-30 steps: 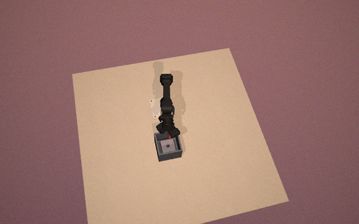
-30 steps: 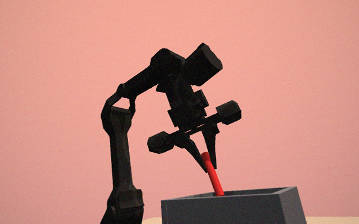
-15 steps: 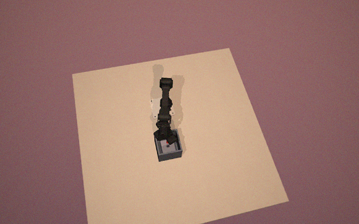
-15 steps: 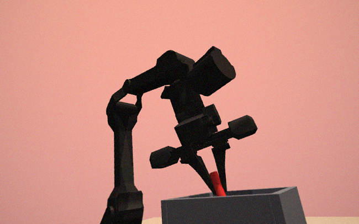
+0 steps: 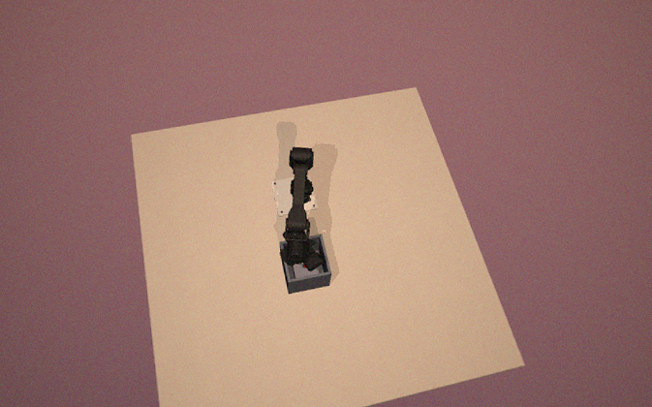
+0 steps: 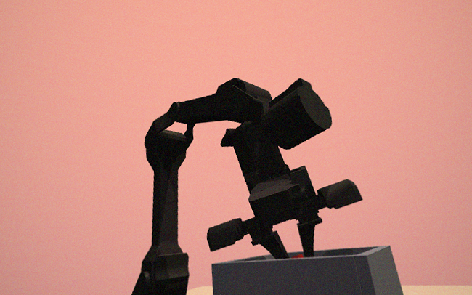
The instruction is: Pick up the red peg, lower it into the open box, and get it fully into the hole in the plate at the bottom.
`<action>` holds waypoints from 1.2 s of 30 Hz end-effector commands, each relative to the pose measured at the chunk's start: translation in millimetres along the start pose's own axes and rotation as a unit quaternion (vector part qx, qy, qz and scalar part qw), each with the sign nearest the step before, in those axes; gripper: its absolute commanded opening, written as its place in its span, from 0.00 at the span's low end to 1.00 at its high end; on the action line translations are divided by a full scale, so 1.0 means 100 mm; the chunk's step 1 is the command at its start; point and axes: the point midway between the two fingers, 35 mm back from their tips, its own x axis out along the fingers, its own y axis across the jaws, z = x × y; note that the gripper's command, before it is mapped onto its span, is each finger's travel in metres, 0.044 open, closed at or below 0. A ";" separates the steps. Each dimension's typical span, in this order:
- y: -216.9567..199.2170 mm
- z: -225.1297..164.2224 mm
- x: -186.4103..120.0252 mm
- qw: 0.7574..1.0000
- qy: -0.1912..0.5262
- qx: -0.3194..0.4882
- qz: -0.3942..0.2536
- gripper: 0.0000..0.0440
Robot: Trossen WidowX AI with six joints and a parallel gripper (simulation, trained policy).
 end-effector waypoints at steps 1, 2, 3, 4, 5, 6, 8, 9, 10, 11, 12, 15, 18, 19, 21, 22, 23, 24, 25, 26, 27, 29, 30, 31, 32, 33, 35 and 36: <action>0.02 0.02 0.11 1.000 0.005 -0.009 -0.001 0.00; 0.01 0.01 0.14 1.000 0.008 -0.011 -0.004 0.00; 0.00 0.01 0.17 1.000 0.010 -0.014 -0.006 0.00; 0.00 0.01 0.19 1.000 0.012 -0.017 -0.007 0.00; 0.01 0.02 0.22 1.000 0.011 -0.021 -0.005 0.00; 0.01 0.02 0.24 1.000 0.011 -0.024 -0.007 0.00; -0.01 0.01 0.30 0.999 0.014 -0.029 -0.011 0.01; -0.02 0.01 0.32 0.999 0.016 -0.032 -0.013 0.02; -0.03 0.00 0.34 0.999 0.017 -0.034 -0.015 0.02; -0.04 0.00 0.36 0.999 0.019 -0.037 -0.017 0.03; -0.05 0.00 0.38 0.999 0.020 -0.040 -0.019 0.03; -0.08 -0.01 0.45 0.998 0.024 -0.047 -0.025 0.05; -0.11 -0.02 0.52 0.998 0.028 -0.053 -0.031 0.07; -0.12 -0.03 0.54 0.997 0.030 -0.055 -0.034 0.08; -0.15 -0.03 0.58 0.997 0.033 -0.058 -0.039 0.10; -0.17 -0.04 0.60 0.997 0.034 -0.059 -0.041 0.11; -0.18 -0.04 0.62 0.997 0.036 -0.061 -0.043 0.12; -0.19 -0.04 0.64 0.996 0.038 -0.062 -0.045 0.13; -0.20 -0.05 0.66 0.996 0.039 -0.064 -0.047 0.14; -0.22 -0.05 0.68 0.996 0.041 -0.065 -0.049 0.15; -0.23 -0.05 0.70 0.996 0.043 -0.066 -0.052 0.16; -0.26 -0.06 0.74 0.995 0.046 -0.066 -0.058 0.23; -0.28 -0.06 0.76 0.995 0.048 -0.066 -0.059 0.27; -0.29 -0.07 0.77 0.995 0.050 -0.065 -0.063 0.32; -0.32 -0.08 0.77 0.994 0.054 -0.065 -0.069 0.32; -0.34 -0.09 0.75 0.994 0.057 -0.064 -0.075 0.33; -0.36 -0.07 0.74 0.993 0.059 -0.062 -0.080 0.33; -0.37 -0.06 0.74 0.993 0.060 -0.060 -0.083 0.33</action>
